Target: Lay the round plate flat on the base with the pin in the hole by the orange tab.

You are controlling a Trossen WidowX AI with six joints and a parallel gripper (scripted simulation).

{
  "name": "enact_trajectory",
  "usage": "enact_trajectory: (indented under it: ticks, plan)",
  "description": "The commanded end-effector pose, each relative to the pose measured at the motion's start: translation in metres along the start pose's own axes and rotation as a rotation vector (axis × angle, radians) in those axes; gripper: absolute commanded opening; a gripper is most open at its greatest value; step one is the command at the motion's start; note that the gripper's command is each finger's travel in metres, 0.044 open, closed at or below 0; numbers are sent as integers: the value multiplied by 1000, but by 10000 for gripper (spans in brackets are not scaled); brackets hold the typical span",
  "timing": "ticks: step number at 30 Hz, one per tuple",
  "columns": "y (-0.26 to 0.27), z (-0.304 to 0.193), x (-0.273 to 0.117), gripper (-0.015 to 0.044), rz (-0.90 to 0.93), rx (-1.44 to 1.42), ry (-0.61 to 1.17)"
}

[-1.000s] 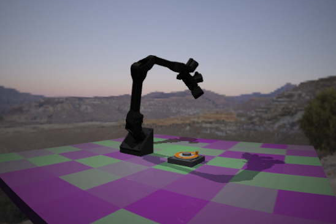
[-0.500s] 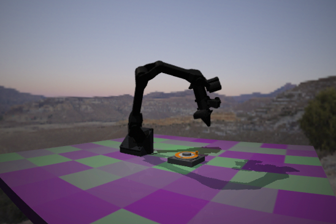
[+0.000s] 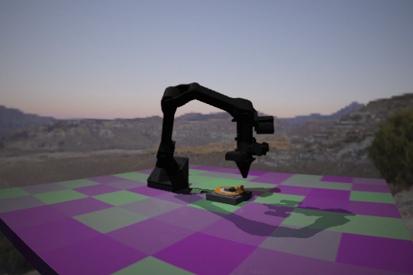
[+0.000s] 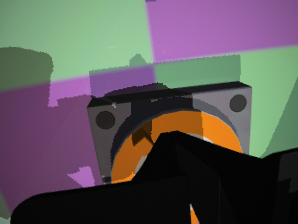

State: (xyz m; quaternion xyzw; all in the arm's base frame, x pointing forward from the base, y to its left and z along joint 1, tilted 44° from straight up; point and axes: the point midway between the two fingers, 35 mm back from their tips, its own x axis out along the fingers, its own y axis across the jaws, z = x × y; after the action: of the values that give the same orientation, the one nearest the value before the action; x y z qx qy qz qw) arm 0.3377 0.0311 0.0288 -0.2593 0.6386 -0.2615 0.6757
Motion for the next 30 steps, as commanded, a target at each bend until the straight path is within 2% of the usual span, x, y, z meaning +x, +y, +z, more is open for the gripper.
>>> enact_trajectory:
  ticks: [1,6,30]
  plan:
    - [-2,-3,20,0,-11,-8,15]
    - [-2,-5,39,0,-12,-7,15]
    - [27,-23,40,0,-11,-8,15]
